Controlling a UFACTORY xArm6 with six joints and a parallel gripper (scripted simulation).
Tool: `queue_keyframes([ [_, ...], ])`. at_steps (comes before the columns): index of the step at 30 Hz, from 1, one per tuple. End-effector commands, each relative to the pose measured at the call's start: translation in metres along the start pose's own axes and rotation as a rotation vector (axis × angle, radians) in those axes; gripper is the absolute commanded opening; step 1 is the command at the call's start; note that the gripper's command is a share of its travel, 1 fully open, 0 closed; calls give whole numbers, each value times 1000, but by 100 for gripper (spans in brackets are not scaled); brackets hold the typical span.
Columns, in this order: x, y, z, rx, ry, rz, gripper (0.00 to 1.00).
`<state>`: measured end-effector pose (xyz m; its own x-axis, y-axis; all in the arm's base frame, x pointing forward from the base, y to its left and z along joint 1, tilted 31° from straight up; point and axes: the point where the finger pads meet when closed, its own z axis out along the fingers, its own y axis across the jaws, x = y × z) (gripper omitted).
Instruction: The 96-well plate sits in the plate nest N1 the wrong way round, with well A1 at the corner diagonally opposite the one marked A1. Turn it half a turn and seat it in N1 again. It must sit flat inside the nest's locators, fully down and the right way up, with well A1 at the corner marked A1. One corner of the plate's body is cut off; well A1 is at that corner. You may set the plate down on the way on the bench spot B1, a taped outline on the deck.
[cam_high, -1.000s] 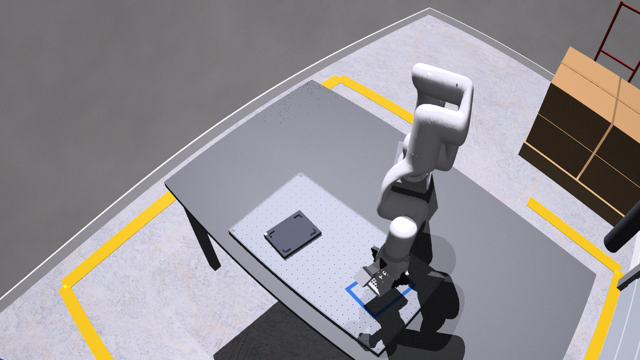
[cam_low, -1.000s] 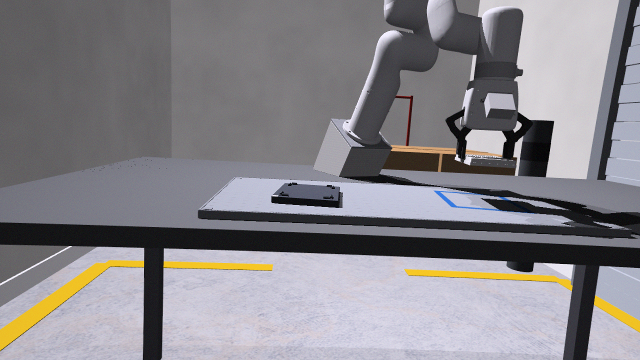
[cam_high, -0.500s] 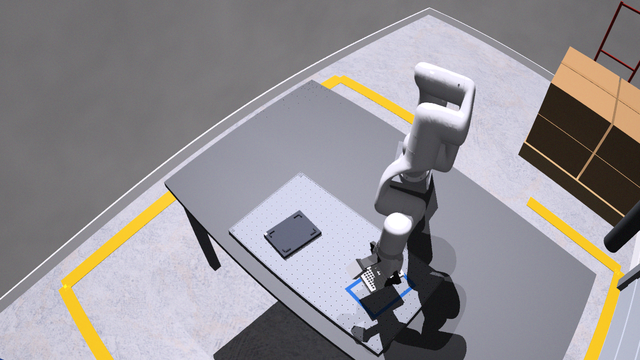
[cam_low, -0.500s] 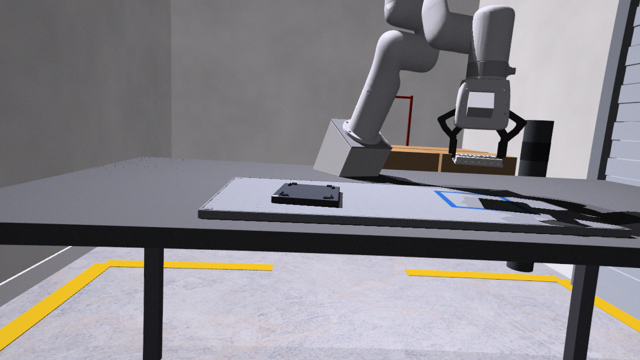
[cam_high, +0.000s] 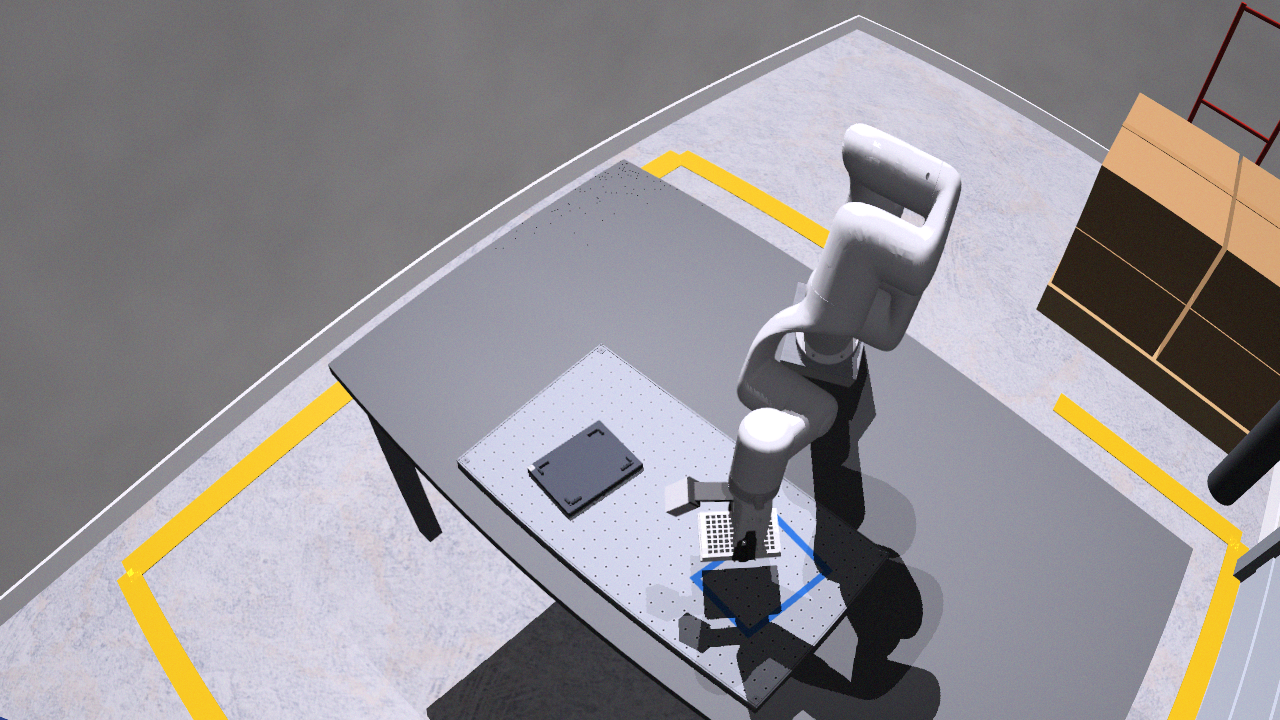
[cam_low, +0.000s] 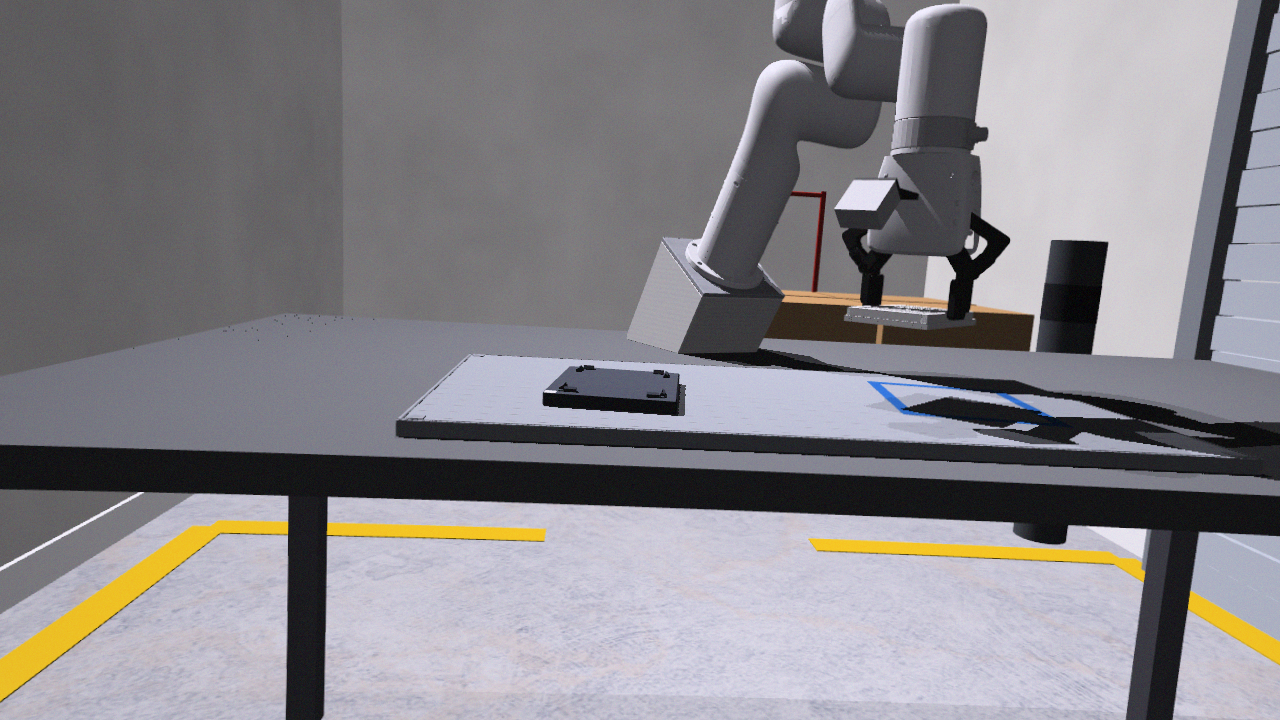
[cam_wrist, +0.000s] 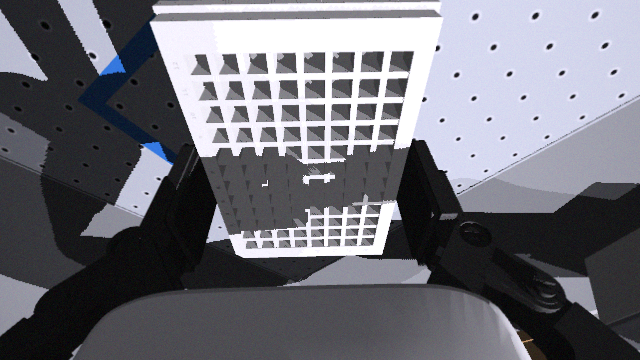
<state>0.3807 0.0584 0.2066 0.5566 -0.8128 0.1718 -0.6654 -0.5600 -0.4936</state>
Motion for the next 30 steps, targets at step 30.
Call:
queue_keyframes([
  [30, 84, 62, -4, 2, 2, 1039, 0],
])
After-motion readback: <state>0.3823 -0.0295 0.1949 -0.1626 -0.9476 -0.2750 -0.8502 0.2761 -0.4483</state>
